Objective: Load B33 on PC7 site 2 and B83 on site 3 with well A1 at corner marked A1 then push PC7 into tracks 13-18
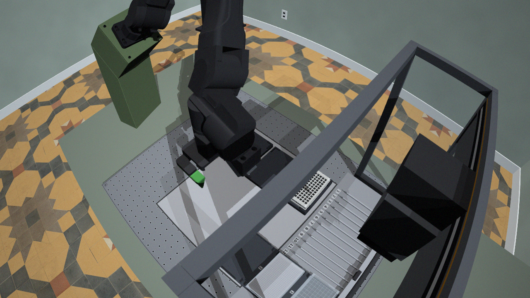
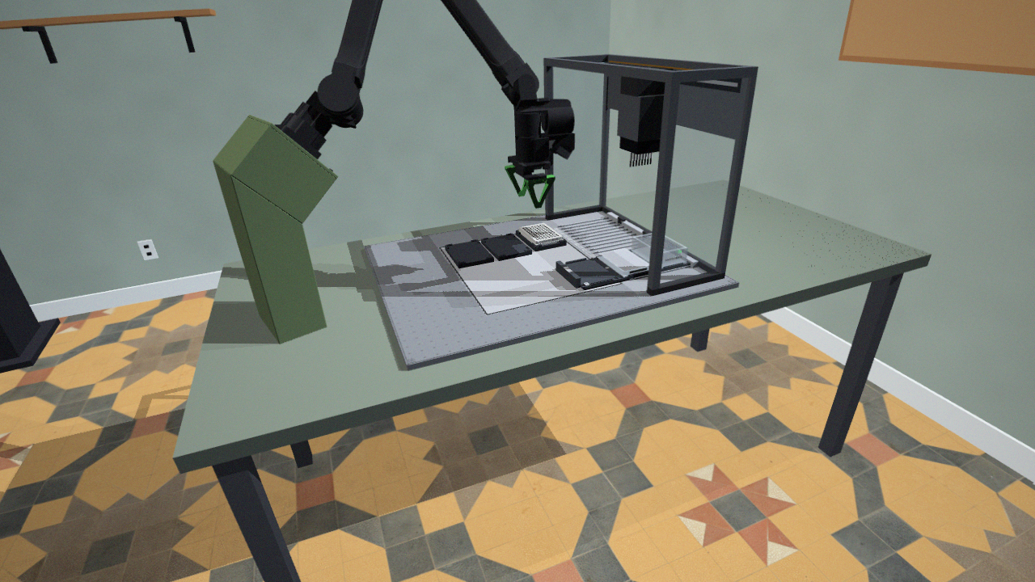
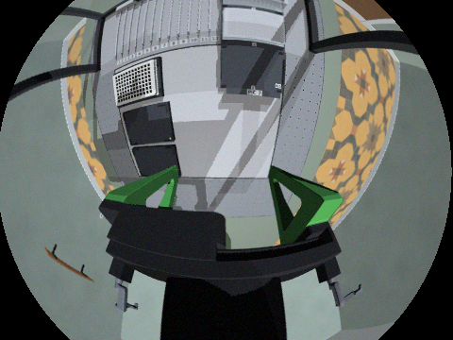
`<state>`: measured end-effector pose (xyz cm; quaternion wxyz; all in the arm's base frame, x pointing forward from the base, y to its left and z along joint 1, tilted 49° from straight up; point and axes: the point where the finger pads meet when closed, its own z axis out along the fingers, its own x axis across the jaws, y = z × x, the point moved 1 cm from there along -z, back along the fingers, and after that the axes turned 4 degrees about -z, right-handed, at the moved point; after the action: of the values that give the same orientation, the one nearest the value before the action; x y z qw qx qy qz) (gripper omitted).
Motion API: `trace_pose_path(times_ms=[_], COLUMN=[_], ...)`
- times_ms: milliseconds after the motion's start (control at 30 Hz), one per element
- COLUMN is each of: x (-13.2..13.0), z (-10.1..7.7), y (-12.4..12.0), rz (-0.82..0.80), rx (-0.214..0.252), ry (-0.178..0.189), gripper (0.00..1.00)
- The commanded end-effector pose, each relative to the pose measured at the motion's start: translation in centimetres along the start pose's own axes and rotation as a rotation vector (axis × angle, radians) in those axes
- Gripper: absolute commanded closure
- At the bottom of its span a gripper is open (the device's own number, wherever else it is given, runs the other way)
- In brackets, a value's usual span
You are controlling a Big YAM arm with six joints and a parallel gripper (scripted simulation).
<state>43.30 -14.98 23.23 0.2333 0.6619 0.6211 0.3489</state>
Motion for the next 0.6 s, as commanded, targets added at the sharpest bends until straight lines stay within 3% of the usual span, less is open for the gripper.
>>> trace_pose_path(times_ms=[0, 433, 533, 567], x=[0.8, 8.4, 8.7, 7.4], z=[-0.6, -0.4, -0.4, 0.4], y=[0.4, -3.8, -4.0, -4.8], rz=[-0.011, -0.005, -0.005, 0.023], rx=[-0.031, -0.033, -0.033, -0.004], ry=[-0.011, -0.005, -0.005, -0.022], gripper=[0.0, 0.0, 0.0, 0.0])
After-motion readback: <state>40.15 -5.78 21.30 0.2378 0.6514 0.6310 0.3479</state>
